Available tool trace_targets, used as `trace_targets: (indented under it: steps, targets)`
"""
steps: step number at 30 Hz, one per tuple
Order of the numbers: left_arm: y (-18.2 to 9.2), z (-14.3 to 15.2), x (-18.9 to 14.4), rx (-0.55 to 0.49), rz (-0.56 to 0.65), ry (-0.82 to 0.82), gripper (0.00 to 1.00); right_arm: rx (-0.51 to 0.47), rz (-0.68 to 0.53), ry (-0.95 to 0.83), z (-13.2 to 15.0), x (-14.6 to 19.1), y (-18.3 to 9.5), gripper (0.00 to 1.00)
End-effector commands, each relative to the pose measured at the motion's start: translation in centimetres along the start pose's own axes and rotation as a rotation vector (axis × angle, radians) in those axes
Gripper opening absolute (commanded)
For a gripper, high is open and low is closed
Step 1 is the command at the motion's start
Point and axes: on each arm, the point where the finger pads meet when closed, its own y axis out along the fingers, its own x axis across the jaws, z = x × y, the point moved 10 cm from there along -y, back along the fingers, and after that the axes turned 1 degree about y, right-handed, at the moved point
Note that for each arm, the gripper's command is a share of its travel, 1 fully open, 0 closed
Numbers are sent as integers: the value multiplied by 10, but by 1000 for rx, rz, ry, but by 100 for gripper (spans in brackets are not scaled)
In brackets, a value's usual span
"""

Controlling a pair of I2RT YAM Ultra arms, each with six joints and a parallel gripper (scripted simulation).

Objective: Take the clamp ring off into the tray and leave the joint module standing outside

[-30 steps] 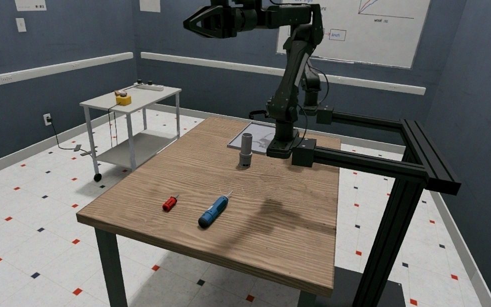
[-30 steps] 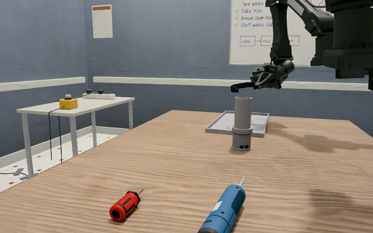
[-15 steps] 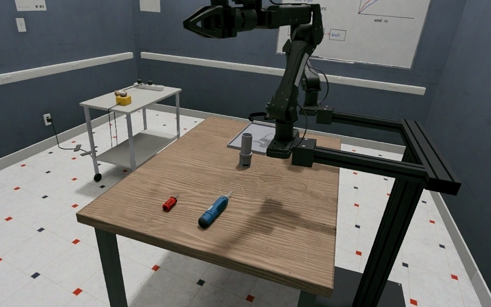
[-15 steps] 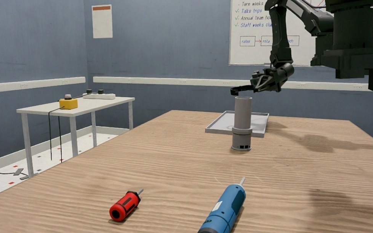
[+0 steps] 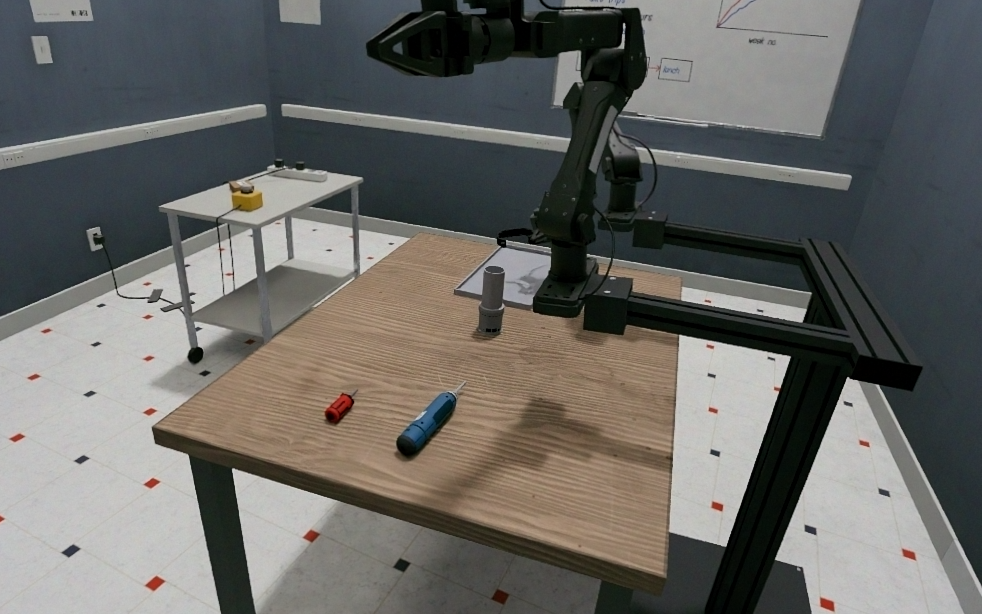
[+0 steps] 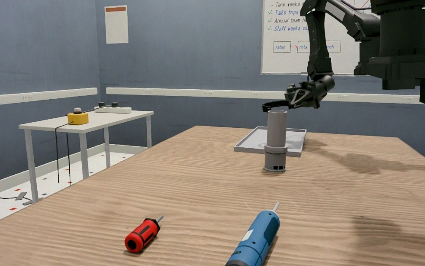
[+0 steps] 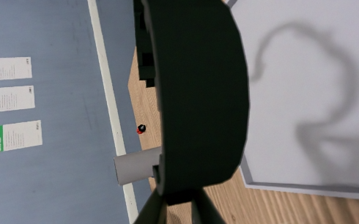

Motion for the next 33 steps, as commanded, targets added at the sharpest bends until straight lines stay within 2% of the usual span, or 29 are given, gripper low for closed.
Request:
trace_targets:
  steps: [1,11,12,14,23,28,29,31,33]
  targets:
    - [-7,-17,2,-71,-19,-12,20,-35,-30,-27,-7,-4,3,6]
    - [-7,-17,2,-71,-19,-12,20,-32,-30,-22,-6,-9,6,6]
    - [-7,-17,2,-71,-19,-12,20,-23,-38,4,3,-8,8,6]
    - [-7,-17,2,-71,-19,-12,20,-32,-31,-21,-6,-13,8,6]
    - [-7,-17,2,-71,-19,-12,20,-29,-35,-3,0,-19,12,6]
    - [-7,-17,2,-71,-19,-12,20,-35,-31,-18,-6,-23,12,6]
    - [-7,-17,2,-71,-19,-12,20,-22,-41,15,6,-20,15,6]
    - [-7,-17,2,-71,-19,-12,20,-33,-31,-18,-6,-26,14,6]
    - [-7,-17,2,-71,-19,-12,20,-32,-31,-18,-6,-29,15,6]
